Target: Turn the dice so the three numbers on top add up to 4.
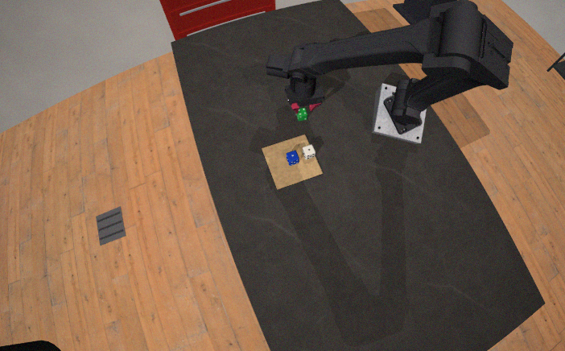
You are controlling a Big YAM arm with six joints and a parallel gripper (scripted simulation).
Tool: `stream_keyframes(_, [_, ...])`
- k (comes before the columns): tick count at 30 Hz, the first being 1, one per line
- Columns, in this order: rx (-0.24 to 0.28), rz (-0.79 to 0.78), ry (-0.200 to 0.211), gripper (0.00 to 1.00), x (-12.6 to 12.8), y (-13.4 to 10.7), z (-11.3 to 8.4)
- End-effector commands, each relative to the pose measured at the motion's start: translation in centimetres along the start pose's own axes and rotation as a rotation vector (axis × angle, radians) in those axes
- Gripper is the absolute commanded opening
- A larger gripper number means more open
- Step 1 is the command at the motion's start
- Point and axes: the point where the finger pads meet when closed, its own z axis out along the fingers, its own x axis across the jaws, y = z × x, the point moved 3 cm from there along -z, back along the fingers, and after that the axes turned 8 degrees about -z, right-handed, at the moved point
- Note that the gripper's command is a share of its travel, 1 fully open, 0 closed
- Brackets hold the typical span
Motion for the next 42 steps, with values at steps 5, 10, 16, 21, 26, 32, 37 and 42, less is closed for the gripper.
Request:
stream_keyframes(5, [-0.029,-0.02,0.041,0.45,2.6,1.0,-1.4])
stream_keyframes(10, [-0.029,-0.02,0.041,0.45,2.6,1.0,-1.4])
stream_keyframes(16, [-0.029,-0.02,0.041,0.45,2.6,1.0,-1.4])
stream_keyframes(21, [-0.029,-0.02,0.041,0.45,2.6,1.0,-1.4])
stream_keyframes(26, [-0.029,-0.02,0.041,0.45,2.6,1.0,-1.4])
stream_keyframes(32, [-0.031,-0.019,0.044,0.45,2.6,1.2,-1.1])
stream_keyframes(37, [-0.029,-0.021,0.041,0.45,2.7,1.1,-0.4])
stream_keyframes(42, [-0.006,-0.006,0.012,0.45,0.9,0.2,1.5])
